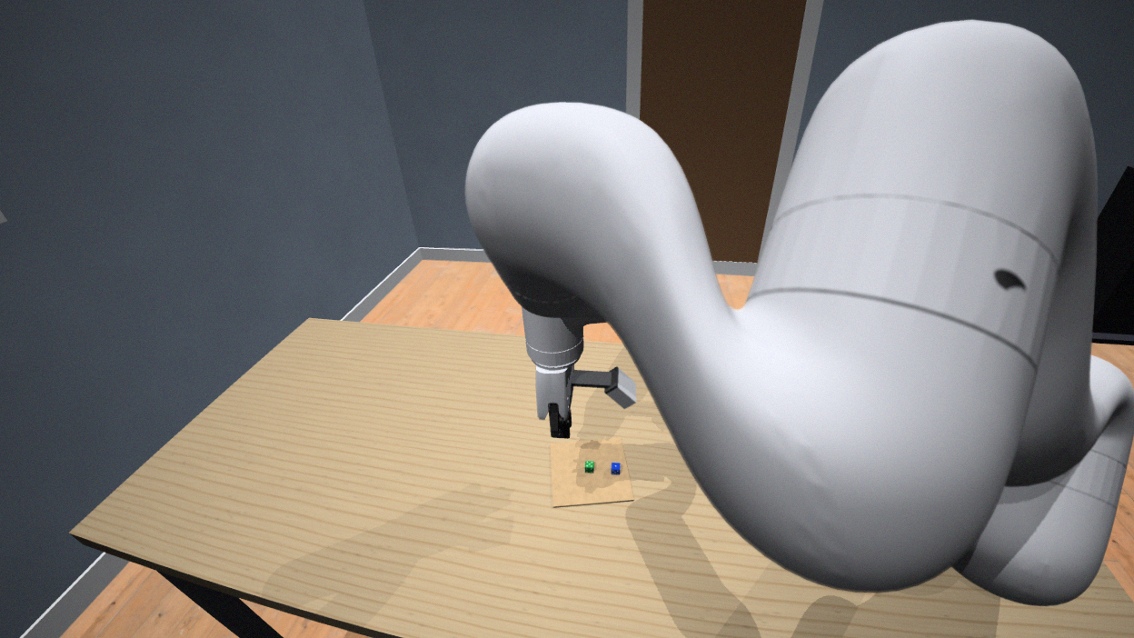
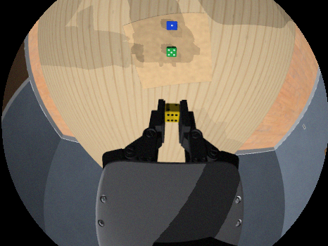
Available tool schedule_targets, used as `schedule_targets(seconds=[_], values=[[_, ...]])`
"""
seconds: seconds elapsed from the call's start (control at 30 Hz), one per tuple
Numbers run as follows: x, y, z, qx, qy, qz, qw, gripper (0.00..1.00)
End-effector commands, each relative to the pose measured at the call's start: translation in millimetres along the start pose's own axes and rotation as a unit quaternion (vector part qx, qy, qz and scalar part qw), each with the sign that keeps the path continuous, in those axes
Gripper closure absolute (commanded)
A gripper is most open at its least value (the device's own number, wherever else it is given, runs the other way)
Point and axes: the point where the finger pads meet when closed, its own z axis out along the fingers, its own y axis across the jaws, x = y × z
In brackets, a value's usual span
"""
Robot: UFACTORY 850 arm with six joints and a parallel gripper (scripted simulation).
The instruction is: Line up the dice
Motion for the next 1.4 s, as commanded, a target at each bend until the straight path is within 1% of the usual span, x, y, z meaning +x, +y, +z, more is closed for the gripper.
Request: schedule_targets(seconds=[0.0,0.23,0.33,0.47,0.53,0.87,1.0,1.23,1.37], values=[[-1.4,-0.8,-0.5,0.000,0.000,-0.001,1.000,0.89],[-1.4,-0.8,1.7,0.000,0.000,-0.001,1.000,0.89],[-1.4,-0.8,7.3,0.000,0.000,-0.001,1.000,0.89],[-1.5,-0.9,20.6,0.000,0.000,-0.001,1.000,0.89],[-1.5,-0.9,20.6,0.000,0.000,-0.001,1.000,0.89],[-1.8,-1.0,67.7,0.000,0.000,-0.001,1.000,0.89],[-1.9,-1.0,83.0,0.000,0.000,-0.001,1.000,0.89],[-2.0,-1.1,93.4,0.000,0.000,-0.001,1.000,0.89],[-2.0,-1.1,95.4,0.000,0.000,-0.001,1.000,0.89]])
